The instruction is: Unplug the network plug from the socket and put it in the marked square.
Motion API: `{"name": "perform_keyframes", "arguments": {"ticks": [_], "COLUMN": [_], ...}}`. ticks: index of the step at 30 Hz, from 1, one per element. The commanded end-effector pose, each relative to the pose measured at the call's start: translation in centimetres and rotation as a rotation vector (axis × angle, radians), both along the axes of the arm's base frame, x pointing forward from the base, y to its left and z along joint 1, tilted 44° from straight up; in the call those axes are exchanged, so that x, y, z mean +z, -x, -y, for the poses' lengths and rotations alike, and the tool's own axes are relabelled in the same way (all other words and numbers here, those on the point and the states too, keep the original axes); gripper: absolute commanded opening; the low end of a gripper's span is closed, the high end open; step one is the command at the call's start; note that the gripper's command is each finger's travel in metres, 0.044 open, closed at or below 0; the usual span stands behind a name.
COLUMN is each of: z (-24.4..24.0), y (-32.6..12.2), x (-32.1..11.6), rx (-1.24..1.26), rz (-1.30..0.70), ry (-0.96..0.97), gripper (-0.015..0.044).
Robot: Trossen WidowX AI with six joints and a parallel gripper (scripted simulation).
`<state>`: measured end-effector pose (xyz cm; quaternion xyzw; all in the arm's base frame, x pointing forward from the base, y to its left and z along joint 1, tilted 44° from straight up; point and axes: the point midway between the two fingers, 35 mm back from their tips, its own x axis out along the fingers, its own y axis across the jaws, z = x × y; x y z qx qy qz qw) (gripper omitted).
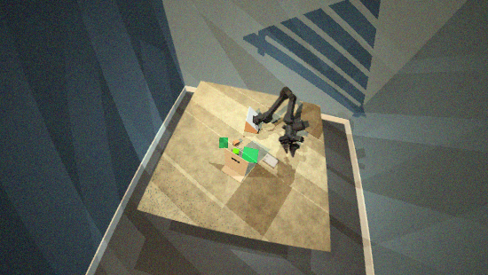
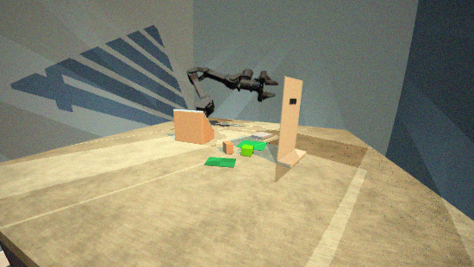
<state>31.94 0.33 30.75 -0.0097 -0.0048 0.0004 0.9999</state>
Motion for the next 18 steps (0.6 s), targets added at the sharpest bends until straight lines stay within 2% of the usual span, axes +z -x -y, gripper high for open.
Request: {"name": "perform_keyframes", "arguments": {"ticks": [1, 9, 18], "z": [0.1, 4.6, 9.8], "y": [0.0, -0.7, 1.0], "x": [-0.1, -6.6, -14.4], "rx": [-0.004, -0.167, -0.324], "rz": [-0.003, -0.141, -0.359], "ry": [0.005, 0.219, 0.471], "gripper": [0.0374, 0.0164, 0.0156]}}
